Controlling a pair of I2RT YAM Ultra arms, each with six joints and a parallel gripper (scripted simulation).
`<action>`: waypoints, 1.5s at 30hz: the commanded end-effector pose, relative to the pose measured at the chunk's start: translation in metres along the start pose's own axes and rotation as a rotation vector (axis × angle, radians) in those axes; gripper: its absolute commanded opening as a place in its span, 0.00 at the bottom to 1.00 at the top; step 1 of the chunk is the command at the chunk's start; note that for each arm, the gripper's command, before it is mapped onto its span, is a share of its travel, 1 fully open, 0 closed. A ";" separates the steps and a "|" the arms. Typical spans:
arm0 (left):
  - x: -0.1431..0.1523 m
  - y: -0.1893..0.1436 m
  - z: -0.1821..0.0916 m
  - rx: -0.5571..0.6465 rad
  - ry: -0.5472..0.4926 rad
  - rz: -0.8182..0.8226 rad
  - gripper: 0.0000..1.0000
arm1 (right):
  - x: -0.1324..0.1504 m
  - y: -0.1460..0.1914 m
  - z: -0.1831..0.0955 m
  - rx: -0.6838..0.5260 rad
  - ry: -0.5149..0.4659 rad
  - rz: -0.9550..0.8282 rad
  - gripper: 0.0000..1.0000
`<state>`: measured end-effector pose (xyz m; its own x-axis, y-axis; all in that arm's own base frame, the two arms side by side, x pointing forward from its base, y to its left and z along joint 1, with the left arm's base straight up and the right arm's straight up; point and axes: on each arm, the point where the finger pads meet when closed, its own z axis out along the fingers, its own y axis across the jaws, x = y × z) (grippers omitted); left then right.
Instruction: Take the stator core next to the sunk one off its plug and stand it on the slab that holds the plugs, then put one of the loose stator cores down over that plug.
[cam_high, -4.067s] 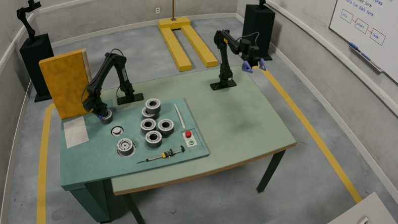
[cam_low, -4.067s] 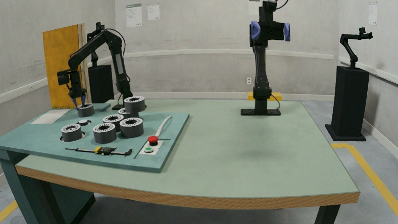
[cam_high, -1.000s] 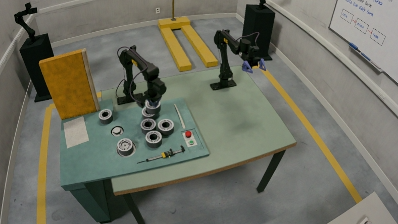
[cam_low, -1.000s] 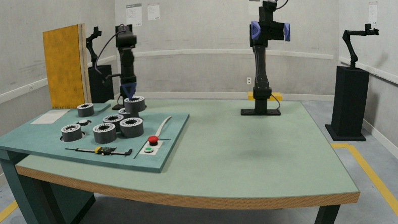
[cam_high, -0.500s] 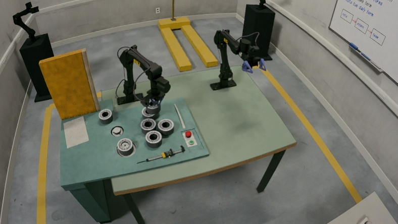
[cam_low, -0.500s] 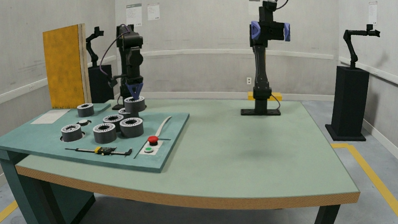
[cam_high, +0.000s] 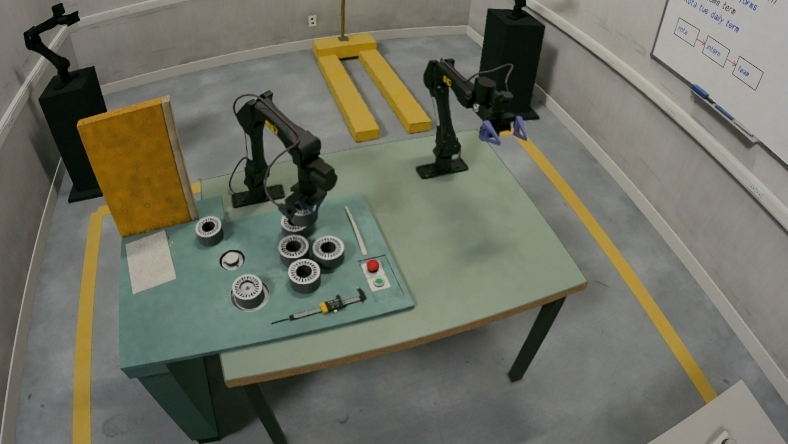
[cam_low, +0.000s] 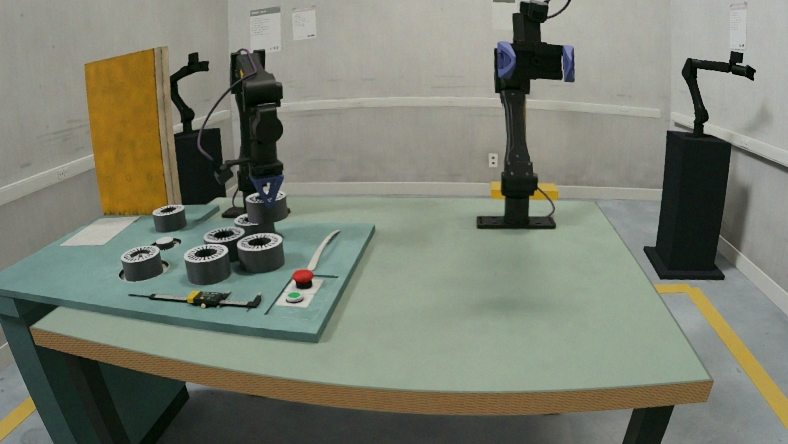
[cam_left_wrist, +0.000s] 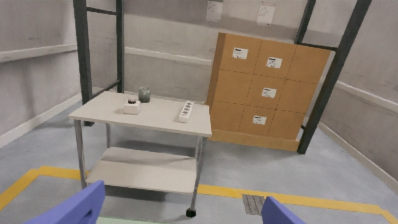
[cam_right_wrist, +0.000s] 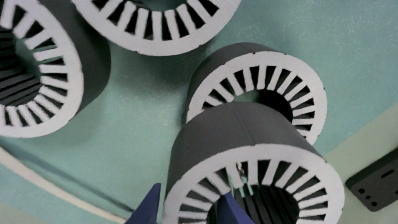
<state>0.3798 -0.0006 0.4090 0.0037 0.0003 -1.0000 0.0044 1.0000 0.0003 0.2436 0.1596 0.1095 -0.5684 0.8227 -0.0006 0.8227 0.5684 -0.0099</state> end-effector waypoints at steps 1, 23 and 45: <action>-0.013 0.000 -0.009 -0.004 -0.032 0.006 1.00 | 0.003 0.008 0.001 -0.041 -0.006 -0.024 0.37; -0.013 0.000 -0.009 -0.004 -0.032 0.006 1.00 | -0.005 0.011 -0.025 -0.081 -0.011 -0.001 0.00; -0.013 0.000 -0.009 -0.004 -0.032 0.006 1.00 | 0.001 0.011 -0.038 -0.083 -0.013 -0.011 0.00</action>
<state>0.3798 -0.0006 0.4090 0.0037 0.0003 -1.0000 0.0044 1.0000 0.0003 0.2461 0.1641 0.1098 -0.5740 0.8188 0.0039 0.8189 0.5740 0.0039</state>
